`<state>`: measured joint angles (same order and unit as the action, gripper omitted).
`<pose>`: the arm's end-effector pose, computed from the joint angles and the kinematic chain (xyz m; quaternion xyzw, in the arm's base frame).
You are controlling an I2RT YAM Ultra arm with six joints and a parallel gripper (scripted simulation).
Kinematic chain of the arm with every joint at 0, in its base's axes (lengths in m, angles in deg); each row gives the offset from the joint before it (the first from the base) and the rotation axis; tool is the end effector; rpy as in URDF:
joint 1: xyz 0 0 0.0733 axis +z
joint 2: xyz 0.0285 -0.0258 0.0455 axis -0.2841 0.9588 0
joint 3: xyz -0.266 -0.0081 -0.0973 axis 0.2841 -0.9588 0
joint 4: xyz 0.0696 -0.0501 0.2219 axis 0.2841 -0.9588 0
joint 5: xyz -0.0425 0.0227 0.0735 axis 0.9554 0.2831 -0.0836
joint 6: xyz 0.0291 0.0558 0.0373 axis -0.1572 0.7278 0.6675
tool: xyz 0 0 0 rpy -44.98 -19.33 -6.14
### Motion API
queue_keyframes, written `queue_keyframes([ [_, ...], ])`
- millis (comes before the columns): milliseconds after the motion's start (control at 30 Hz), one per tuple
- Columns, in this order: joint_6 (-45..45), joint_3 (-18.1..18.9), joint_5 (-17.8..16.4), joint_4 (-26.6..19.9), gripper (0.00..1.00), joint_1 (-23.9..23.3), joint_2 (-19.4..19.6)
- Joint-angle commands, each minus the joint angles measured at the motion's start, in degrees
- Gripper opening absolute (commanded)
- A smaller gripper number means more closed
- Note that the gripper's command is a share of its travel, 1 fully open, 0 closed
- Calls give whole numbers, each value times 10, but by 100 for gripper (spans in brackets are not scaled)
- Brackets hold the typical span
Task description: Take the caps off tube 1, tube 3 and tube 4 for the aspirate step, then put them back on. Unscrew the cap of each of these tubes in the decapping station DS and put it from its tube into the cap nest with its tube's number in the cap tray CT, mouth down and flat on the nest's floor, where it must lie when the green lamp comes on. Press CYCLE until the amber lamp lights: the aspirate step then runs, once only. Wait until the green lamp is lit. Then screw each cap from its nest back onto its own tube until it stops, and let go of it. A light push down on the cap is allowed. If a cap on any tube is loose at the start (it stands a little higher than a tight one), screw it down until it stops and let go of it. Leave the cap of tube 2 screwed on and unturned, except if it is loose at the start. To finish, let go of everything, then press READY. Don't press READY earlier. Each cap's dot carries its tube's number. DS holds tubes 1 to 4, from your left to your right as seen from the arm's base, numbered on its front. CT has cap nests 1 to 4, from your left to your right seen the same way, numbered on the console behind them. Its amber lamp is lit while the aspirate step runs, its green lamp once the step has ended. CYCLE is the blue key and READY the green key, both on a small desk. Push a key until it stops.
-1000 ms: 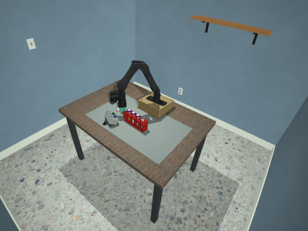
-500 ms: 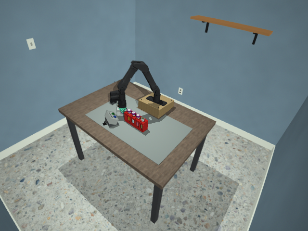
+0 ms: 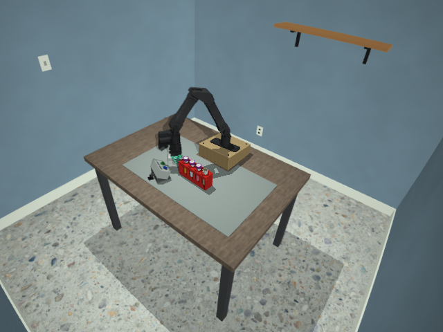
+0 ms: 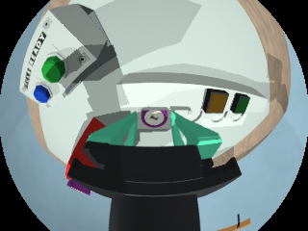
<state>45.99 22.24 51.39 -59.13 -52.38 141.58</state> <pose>0.2587 -0.1904 0.0695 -0.4137 -0.9095 0.0238 0.0339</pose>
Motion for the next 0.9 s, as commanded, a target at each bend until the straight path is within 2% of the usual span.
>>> queue_keyframes([
  [0, -1, 4, 1, -9, 47, 0, -11],
  [300, 3, 32, 0, -83, 47, 4, -57],
  [700, 9, 105, 0, -213, 47, 10, -114],
  [767, 9, 105, 0, -213, 47, 10, -114],
  [867, 11, 128, 0, -246, 47, 12, -124],
])
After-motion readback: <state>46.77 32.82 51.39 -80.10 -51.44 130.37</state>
